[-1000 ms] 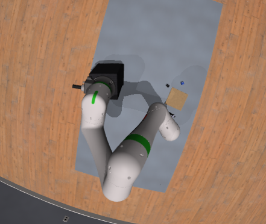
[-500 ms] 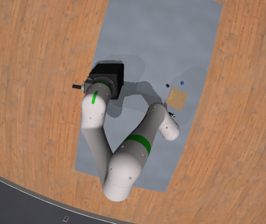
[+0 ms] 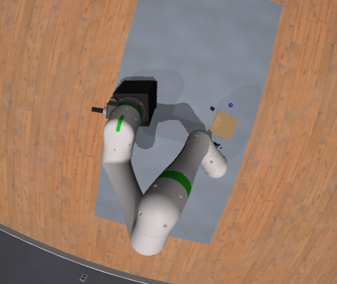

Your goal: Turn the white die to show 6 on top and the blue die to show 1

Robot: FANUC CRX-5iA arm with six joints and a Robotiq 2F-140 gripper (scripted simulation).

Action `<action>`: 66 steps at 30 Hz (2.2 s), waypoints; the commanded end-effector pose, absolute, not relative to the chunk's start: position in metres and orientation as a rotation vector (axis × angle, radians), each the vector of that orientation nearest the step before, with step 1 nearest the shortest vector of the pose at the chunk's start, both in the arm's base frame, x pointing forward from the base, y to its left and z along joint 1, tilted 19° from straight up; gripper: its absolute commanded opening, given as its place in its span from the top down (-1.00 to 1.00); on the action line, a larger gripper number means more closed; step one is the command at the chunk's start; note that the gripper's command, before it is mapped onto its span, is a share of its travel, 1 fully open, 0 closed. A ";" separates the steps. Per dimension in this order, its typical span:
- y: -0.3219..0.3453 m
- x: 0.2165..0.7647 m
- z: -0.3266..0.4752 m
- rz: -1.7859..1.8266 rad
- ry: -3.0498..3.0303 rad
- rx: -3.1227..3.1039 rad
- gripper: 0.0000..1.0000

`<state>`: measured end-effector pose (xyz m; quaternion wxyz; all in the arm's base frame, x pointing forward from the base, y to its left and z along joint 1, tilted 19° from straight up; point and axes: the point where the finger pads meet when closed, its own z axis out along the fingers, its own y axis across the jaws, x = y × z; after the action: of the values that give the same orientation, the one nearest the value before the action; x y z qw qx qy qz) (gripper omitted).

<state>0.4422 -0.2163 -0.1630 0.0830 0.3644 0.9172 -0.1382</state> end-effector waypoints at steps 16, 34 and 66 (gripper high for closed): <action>-0.216 0.442 -0.163 -0.413 2.738 1.088 0.57; -0.219 0.443 -0.172 -0.413 2.738 1.088 0.57; -0.224 0.444 -0.186 -0.413 2.738 1.088 0.57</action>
<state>0.4434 -0.2238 -0.1857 0.0830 0.3644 0.9172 -0.1382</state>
